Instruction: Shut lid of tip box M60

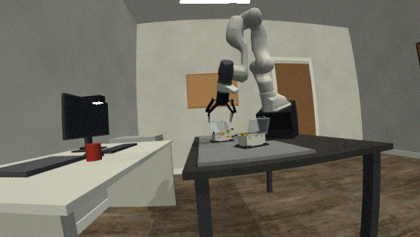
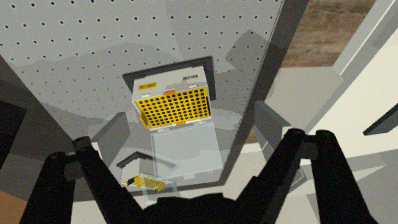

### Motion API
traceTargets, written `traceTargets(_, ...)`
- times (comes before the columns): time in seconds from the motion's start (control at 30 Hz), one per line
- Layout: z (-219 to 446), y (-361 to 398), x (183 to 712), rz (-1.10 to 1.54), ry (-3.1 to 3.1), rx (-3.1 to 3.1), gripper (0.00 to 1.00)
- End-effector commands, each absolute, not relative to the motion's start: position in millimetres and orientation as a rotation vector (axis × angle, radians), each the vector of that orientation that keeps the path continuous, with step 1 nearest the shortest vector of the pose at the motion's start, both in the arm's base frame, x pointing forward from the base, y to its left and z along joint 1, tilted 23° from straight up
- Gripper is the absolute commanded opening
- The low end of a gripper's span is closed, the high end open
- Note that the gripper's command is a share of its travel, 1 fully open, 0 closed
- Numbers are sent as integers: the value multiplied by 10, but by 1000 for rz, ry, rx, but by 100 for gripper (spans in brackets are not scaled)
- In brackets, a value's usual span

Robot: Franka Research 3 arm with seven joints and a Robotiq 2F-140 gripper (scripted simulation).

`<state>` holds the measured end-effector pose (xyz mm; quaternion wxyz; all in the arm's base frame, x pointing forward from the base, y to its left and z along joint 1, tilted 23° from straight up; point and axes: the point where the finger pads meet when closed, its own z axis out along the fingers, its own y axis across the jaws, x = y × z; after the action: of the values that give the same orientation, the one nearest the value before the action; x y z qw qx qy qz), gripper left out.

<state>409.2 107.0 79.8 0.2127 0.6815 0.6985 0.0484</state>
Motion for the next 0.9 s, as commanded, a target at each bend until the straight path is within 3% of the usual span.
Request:
traceTargets(0.0,885,1019,4031,87,2052,1783,100)
traceTargets(0.63,1669,775,3813,87,2052,1783,100)
traceTargets(0.87,1669,775,3813,87,2052,1783,100)
